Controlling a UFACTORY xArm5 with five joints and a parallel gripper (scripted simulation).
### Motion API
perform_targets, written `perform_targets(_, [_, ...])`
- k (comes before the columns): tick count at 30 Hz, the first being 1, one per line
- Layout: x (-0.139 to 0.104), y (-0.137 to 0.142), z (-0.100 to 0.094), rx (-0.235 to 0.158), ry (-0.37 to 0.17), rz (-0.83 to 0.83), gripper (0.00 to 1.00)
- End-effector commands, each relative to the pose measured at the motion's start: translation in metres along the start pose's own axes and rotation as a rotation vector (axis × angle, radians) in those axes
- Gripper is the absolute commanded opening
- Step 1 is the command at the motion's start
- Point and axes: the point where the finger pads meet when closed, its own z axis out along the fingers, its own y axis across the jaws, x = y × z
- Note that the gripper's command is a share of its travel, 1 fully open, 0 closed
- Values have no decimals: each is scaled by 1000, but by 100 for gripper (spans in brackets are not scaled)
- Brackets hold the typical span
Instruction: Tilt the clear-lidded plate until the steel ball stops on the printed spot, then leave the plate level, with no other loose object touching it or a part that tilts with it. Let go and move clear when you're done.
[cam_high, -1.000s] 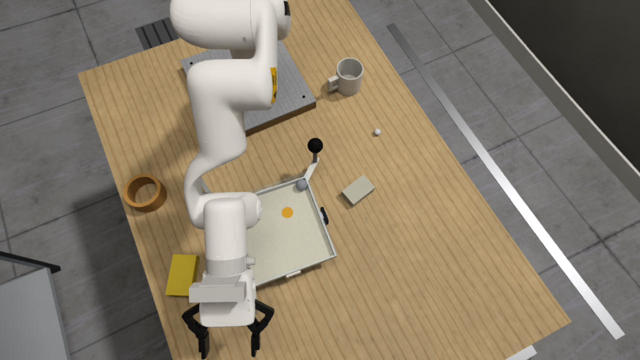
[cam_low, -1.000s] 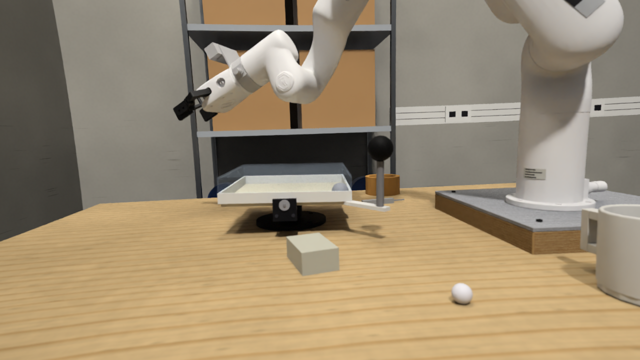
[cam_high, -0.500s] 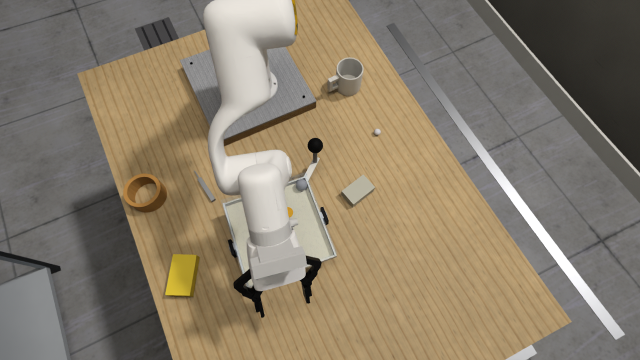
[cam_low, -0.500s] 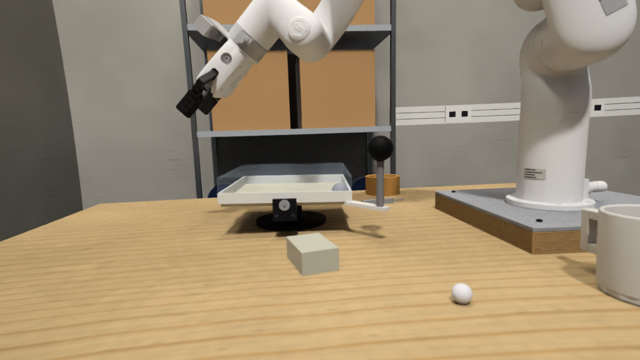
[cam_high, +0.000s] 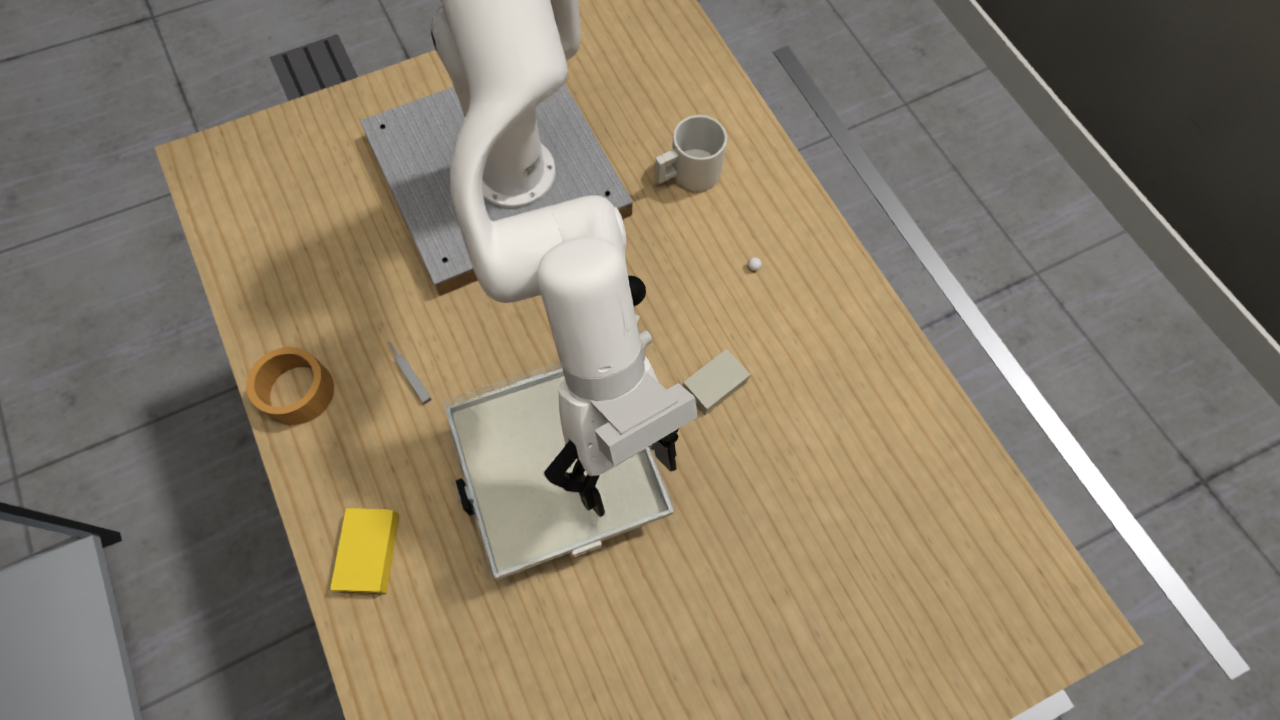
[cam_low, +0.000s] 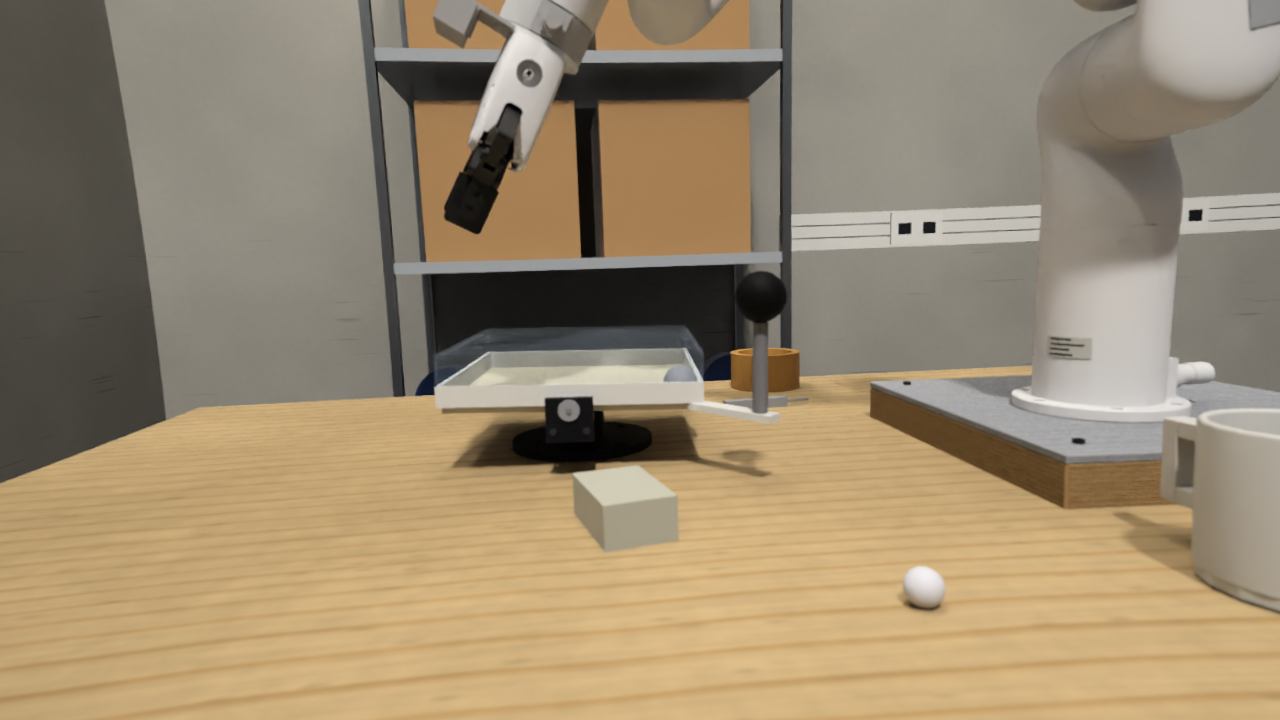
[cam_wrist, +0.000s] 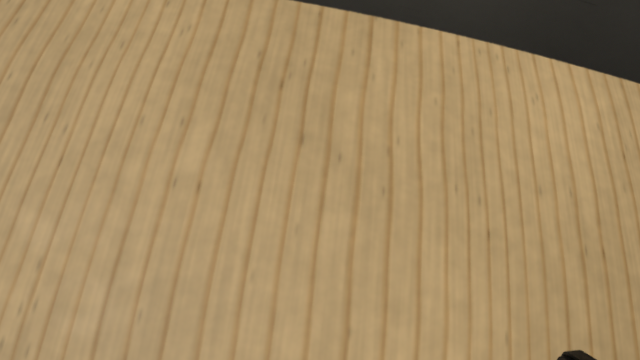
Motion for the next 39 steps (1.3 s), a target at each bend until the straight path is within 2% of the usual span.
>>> perform_targets(1, [-44,-53,-33,81,-129,-144,100])
perform_targets(3, [-48,-58,-36,81,-129,-144,100])
perform_targets(4, [-66,-74,-45,108,-174,-197,100])
perform_targets(5, [-67,-75,-46,108,-174,-197,100])
perform_targets(6, [-82,-86,-53,132,-215,-245,100])
perform_targets(8, [-85,-89,-55,132,-215,-245,100])
perform_targets(9, [-103,-102,-63,155,-252,-291,100])
perform_targets(10, [-103,-102,-63,155,-252,-291,100])
perform_targets(11, [-120,-112,-71,176,-286,-332,100])
perform_targets(13, [-120,-112,-71,176,-286,-332,100])
perform_targets(15, [-148,-128,-84,210,-342,-400,100])
perform_targets(16, [-148,-128,-84,210,-342,-400,100])
perform_targets(20, [-184,-143,-99,250,-409,-481,100])
perform_targets(23, [-192,-147,-102,259,-424,-501,100])
perform_targets(31, [-193,-147,-103,260,-426,-502,100])
perform_targets(32, [-193,-147,-103,260,-426,-502,62])
perform_targets(39, [-193,-147,-103,260,-426,-502,62])
